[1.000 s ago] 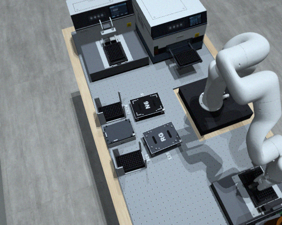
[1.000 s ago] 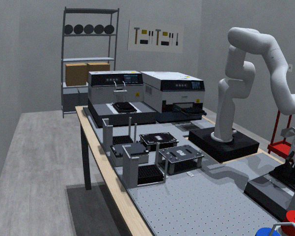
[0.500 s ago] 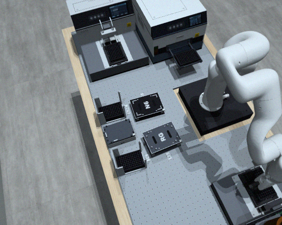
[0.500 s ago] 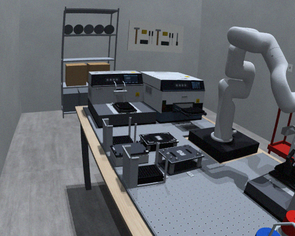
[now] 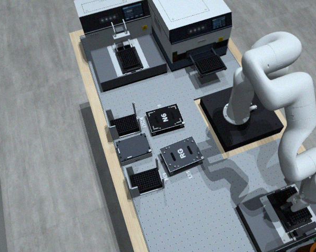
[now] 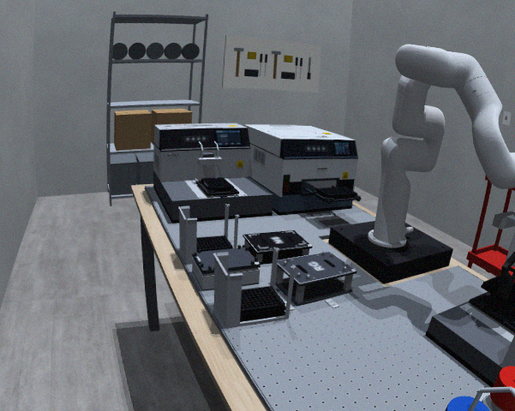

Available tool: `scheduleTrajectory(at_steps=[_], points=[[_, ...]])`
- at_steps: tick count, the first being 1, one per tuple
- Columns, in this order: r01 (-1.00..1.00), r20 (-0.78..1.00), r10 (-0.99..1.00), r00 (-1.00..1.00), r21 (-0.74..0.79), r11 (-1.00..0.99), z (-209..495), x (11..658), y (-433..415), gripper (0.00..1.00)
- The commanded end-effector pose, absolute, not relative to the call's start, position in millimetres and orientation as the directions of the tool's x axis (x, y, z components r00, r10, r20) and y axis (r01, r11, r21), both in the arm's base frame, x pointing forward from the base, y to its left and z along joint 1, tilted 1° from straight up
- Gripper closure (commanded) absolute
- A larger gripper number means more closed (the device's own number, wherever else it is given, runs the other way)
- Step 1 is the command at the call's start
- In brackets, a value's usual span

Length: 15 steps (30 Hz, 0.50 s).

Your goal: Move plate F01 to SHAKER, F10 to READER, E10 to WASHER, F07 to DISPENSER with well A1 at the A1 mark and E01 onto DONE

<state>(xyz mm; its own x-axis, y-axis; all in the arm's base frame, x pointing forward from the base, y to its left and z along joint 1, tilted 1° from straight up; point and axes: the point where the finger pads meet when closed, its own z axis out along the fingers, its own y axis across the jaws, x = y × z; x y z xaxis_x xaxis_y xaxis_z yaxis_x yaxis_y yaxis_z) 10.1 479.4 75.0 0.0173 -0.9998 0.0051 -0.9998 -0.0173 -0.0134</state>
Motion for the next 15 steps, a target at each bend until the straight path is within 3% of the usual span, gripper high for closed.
scheduleTrajectory(at_steps=[1, 15], points=[[-1.0, 0.0, -1.0, 0.017, -0.014, -0.017, 82, 10, 481, 1.0], [-1.0, 0.0, -1.0, 0.017, -0.014, -0.017, 98, 10, 481, 1.0]])
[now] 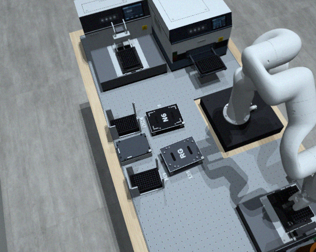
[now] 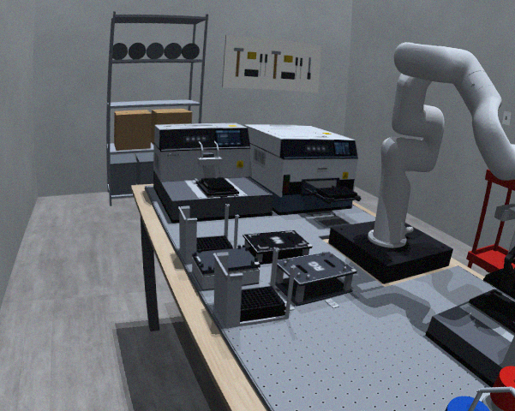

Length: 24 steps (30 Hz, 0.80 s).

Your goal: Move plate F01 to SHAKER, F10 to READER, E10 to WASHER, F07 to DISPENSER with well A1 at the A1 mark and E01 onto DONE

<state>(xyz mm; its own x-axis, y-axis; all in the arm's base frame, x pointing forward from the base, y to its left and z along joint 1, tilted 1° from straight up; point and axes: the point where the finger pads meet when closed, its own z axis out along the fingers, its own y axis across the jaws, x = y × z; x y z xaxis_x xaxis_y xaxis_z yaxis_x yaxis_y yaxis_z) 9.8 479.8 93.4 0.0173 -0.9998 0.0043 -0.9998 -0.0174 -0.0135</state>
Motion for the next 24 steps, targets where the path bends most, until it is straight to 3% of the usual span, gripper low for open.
scheduleTrajectory(at_steps=[1, 24], points=[[-1.0, 0.0, -1.0, 0.017, -0.014, -0.017, 100, 10, 481, 1.0], [-1.0, 0.0, -1.0, 0.017, -0.014, -0.017, 128, 9, 481, 1.0]])
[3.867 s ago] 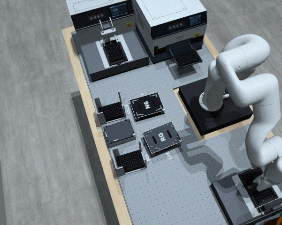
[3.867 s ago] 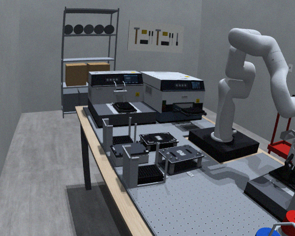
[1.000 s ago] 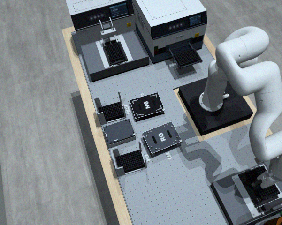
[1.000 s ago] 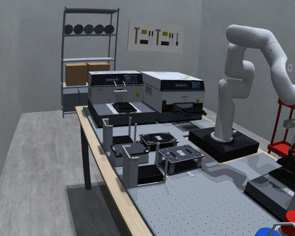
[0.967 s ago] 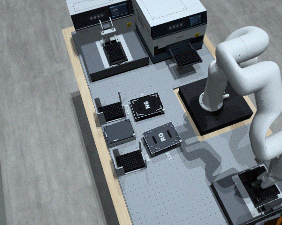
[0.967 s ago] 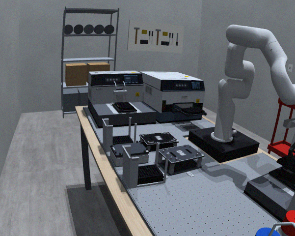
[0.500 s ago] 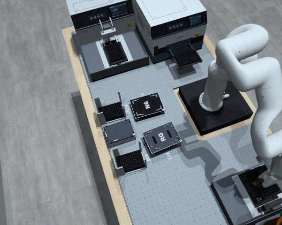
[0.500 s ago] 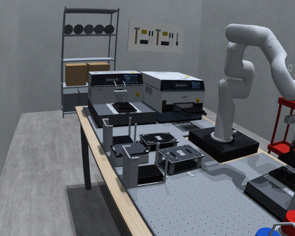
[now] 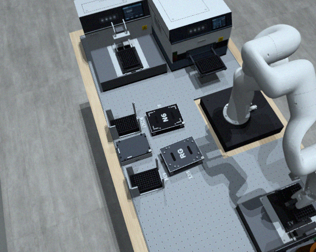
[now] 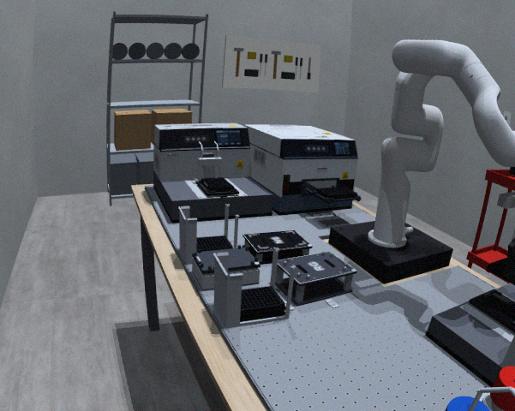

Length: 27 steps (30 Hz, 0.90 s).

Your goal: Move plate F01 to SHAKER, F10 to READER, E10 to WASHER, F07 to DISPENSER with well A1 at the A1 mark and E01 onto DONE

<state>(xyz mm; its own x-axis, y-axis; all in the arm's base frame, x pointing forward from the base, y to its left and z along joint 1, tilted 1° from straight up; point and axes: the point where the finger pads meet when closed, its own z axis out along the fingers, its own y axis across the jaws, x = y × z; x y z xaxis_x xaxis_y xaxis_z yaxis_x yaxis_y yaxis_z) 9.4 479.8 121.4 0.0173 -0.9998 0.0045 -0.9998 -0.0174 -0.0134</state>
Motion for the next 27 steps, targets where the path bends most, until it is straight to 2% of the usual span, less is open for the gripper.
scheduleTrajectory(at_steps=[1, 27], points=[[-1.0, 0.0, -1.0, 0.017, -0.014, -0.017, 129, 9, 481, 1.0], [-1.0, 0.0, -1.0, 0.017, -0.014, -0.017, 159, 9, 481, 1.0]])
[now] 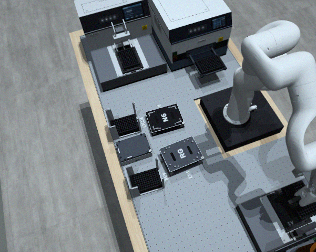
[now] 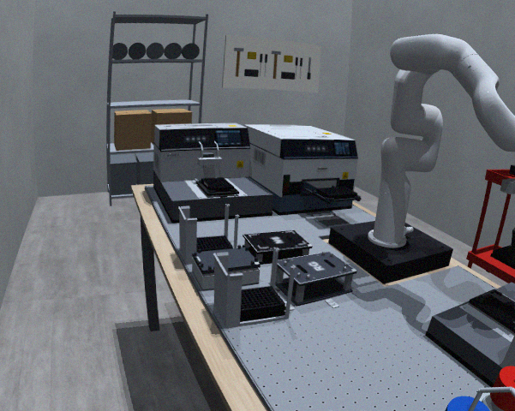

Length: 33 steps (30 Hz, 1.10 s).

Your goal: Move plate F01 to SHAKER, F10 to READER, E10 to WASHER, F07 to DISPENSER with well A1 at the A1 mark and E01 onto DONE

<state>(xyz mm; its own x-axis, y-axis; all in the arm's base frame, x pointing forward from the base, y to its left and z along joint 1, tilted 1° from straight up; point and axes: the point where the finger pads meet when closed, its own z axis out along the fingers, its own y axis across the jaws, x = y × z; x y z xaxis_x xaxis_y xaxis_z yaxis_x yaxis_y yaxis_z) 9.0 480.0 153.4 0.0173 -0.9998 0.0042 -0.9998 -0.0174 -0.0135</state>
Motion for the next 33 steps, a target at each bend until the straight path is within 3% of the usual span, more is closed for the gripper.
scheduleTrajectory(at_steps=[1, 33], points=[[-1.0, 0.0, -1.0, 0.017, -0.014, -0.017, 160, 9, 481, 1.0], [-0.996, 0.001, -0.996, 0.087, -0.014, -0.087, 178, 9, 461, 1.0]])
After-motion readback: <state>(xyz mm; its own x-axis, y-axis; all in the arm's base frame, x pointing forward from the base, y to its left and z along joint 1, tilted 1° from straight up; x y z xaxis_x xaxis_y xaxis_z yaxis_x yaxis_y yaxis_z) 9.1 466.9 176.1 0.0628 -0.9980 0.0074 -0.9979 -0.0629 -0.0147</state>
